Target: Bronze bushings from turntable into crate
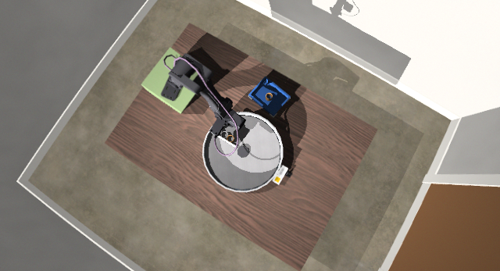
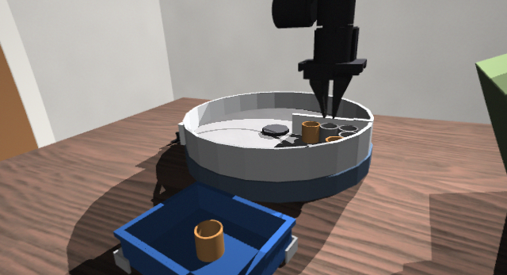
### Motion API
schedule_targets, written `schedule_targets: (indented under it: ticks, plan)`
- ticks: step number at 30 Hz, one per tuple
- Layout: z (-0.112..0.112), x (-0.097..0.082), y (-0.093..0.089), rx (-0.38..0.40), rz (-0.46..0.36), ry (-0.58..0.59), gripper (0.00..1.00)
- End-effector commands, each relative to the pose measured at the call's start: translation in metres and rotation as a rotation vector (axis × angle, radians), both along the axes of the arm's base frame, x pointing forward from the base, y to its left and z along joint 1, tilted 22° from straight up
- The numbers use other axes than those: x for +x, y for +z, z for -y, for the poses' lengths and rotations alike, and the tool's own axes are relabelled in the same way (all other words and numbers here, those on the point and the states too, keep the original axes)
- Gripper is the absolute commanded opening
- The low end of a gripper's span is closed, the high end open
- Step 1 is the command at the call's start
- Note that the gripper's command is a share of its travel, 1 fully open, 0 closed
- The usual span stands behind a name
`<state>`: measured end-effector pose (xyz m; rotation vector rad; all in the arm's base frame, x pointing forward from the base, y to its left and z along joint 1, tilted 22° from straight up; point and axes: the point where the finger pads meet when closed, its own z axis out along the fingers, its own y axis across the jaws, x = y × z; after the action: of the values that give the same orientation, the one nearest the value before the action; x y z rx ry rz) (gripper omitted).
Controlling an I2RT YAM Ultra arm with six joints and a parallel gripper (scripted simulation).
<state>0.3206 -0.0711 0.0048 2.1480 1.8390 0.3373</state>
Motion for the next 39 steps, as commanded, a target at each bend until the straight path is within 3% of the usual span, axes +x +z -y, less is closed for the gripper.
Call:
schedule_targets:
  ticks: [1, 22, 27, 30, 31, 33, 39]
  plan:
    - [0.002, 0.014, 0.017, -0.020, 0.053, -0.002, 0.15]
    - [0.002, 0.014, 0.016, -0.021, 0.054, -0.002, 0.15]
    - [-0.002, 0.002, -0.022, -0.006, -0.012, -0.001, 0.15]
    - [-0.001, 0.004, -0.028, -0.006, -0.013, -0.002, 0.15]
    - [0.000, 0.004, -0.029, -0.006, -0.013, -0.006, 0.15]
    - [0.003, 0.015, -0.013, -0.017, 0.039, -0.007, 0.15]
    - [0.004, 0.020, -0.009, -0.020, 0.050, -0.006, 0.15]
